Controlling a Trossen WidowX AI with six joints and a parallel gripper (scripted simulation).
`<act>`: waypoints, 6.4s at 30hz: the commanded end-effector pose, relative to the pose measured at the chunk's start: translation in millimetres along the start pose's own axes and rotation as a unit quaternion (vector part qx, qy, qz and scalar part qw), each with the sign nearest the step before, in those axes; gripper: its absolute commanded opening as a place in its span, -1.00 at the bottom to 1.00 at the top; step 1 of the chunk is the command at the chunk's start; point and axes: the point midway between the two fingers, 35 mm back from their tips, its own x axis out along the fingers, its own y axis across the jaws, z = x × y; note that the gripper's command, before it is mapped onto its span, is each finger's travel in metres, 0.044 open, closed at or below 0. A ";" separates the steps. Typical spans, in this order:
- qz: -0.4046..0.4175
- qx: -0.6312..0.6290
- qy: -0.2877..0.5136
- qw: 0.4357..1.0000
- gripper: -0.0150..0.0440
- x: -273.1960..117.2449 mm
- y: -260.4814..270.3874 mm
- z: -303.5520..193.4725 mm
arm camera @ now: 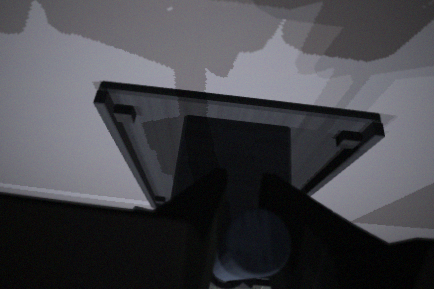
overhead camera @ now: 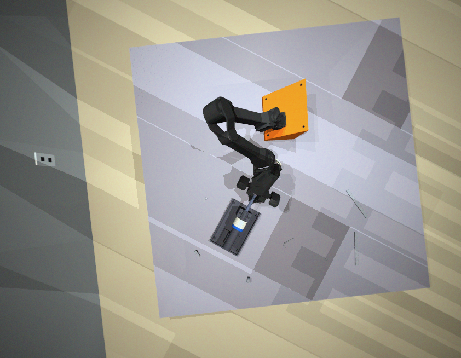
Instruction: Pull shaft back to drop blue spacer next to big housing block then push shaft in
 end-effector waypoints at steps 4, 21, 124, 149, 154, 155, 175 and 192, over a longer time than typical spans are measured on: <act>0.001 0.003 0.000 1.000 -0.49 -0.8 0.3 1.0; 0.001 0.003 -0.001 1.000 -0.49 -1.8 0.3 2.0; 0.001 0.002 -0.001 1.000 -0.49 -8.2 0.1 8.5; 0.001 0.002 -0.001 1.000 -0.49 -9.6 0.1 10.0; 0.001 0.002 -0.001 1.000 -0.49 -9.9 0.1 10.3; 0.001 0.002 -0.001 1.000 -0.49 -10.0 0.1 10.3; 0.001 0.002 -0.001 1.000 -0.49 -11.2 0.0 11.6; 0.001 0.002 -0.001 1.000 -0.49 -12.3 0.0 12.7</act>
